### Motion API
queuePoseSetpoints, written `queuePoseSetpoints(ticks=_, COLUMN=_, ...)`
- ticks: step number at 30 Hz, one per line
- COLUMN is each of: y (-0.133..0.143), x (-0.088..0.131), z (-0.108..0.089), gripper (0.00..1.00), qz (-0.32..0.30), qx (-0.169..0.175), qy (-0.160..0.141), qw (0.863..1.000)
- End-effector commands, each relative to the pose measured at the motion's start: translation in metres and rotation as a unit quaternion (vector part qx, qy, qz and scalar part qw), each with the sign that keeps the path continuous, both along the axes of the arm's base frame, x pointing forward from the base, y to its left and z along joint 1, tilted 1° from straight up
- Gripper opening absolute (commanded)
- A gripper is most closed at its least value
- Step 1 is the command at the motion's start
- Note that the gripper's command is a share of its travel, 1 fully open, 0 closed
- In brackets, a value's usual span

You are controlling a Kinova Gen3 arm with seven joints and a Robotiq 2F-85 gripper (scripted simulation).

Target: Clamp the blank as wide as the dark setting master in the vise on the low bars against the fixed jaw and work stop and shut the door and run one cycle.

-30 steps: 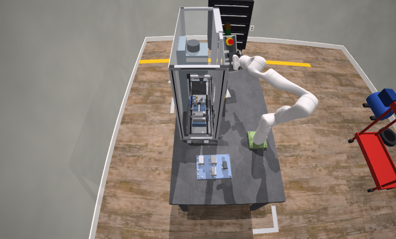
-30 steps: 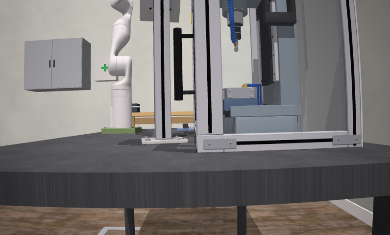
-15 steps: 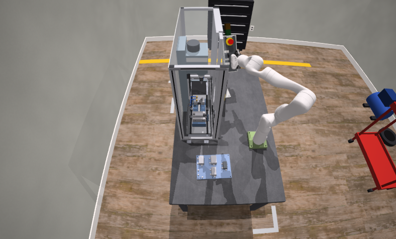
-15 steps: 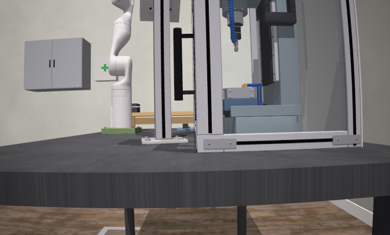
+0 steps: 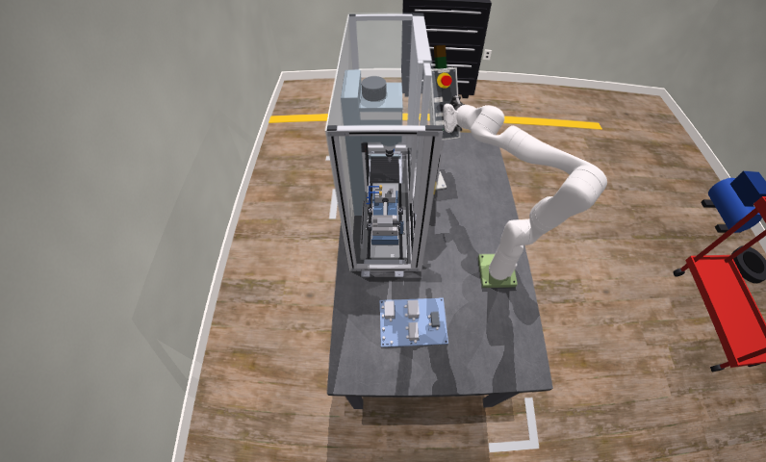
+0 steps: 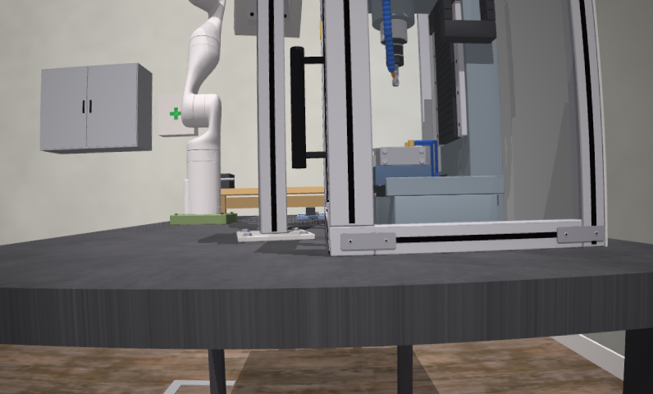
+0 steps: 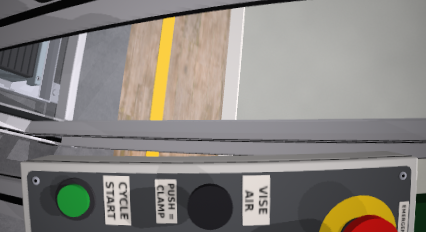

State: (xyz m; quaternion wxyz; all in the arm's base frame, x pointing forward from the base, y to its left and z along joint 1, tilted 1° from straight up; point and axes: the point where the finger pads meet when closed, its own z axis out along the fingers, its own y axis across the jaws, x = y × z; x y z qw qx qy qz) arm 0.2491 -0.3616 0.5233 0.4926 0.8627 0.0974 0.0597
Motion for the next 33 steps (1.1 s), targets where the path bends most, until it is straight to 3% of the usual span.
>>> queuePoseSetpoints(ticks=1, y=0.0, x=0.0, z=0.001, gripper=0.1, qz=0.0, qx=-0.001, qy=0.0, qw=1.0)
queuePoseSetpoints(ticks=6, y=0.0, x=0.0, z=0.001, gripper=0.1, qz=0.0, qx=-0.001, qy=0.0, qw=1.0)
queuePoseSetpoints(ticks=11, y=-0.025, x=0.006, z=-0.015, gripper=0.1, qz=0.0, qx=-0.001, qy=0.0, qw=1.0)
queuePoseSetpoints(ticks=23, y=-0.025, x=0.006, z=-0.015, gripper=0.1, qz=0.0, qx=-0.001, qy=0.0, qw=1.0)
queuePoseSetpoints(ticks=28, y=-0.042, x=0.01, z=-0.025, gripper=0.1, qz=0.0, qx=-0.001, qy=0.0, qw=1.0)
queuePoseSetpoints(ticks=33, y=-0.042, x=0.01, z=-0.025, gripper=0.1, qz=0.0, qx=-0.001, qy=0.0, qw=1.0)
